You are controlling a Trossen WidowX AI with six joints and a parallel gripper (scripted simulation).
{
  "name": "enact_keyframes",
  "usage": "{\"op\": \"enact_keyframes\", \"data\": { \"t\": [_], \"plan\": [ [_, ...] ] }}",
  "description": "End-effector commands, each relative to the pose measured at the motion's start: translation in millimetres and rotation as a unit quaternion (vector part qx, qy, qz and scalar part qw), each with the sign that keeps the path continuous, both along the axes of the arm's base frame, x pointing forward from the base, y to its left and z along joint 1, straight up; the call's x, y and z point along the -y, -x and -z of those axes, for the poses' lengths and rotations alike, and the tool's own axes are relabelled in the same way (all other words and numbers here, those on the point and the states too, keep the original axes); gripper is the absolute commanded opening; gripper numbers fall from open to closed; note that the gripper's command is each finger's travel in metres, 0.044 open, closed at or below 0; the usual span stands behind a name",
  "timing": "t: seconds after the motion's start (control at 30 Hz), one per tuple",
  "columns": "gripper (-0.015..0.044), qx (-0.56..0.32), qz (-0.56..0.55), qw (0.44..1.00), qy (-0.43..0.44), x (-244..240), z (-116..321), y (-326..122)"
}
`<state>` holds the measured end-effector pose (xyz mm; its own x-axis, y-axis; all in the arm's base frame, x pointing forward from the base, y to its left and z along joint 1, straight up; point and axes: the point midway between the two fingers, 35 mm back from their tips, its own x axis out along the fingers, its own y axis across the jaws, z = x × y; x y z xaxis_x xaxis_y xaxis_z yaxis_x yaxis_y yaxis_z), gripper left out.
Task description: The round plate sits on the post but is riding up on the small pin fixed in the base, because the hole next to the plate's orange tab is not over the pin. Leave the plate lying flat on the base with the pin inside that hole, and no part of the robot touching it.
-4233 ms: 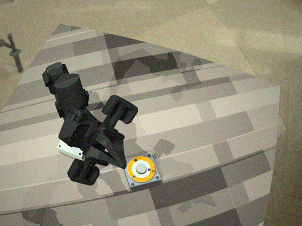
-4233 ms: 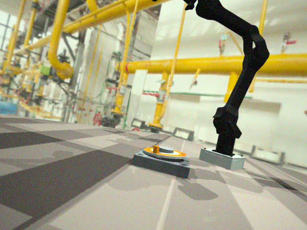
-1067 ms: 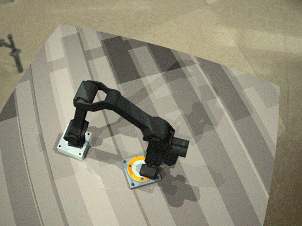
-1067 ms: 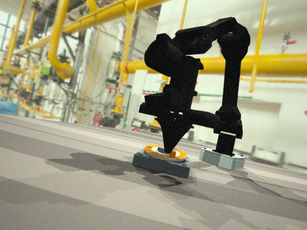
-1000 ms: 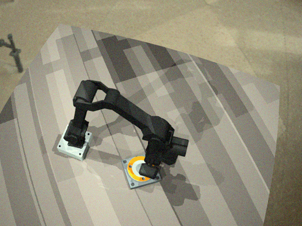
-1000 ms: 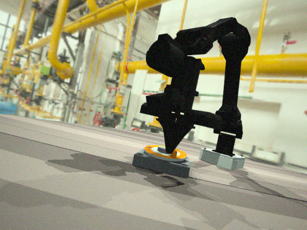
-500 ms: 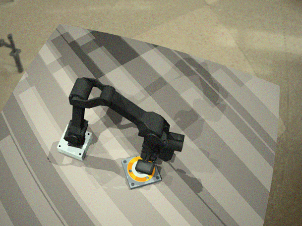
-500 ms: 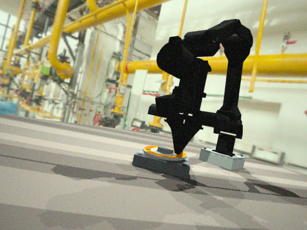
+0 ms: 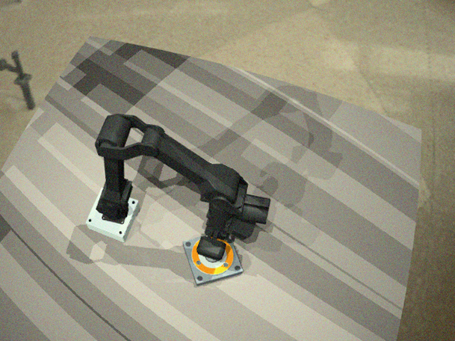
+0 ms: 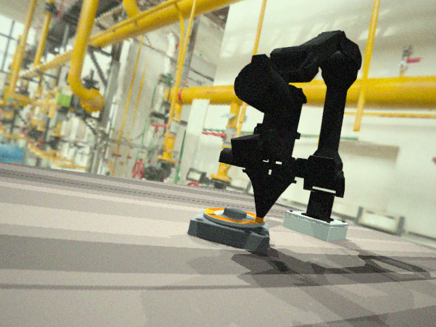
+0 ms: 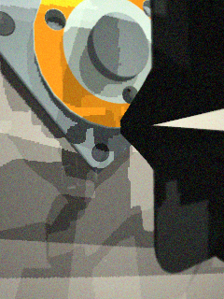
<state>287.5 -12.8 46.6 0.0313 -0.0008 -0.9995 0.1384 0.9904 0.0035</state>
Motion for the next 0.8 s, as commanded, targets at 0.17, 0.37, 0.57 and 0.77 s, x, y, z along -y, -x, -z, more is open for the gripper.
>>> {"op": "enact_keyframes", "data": {
  "t": [0.17,0.37,0.57,0.77],
  "plan": [
    [0.0000,-0.006,0.002,1.000,0.000,0,1,11],
    [0.0000,-0.006,0.002,1.000,0.000,1,1,14],
    [0.0000,-0.006,0.002,1.000,0.000,1,1,17],
    [0.0000,-0.006,0.002,1.000,0.000,1,-25,17]
  ]
}}
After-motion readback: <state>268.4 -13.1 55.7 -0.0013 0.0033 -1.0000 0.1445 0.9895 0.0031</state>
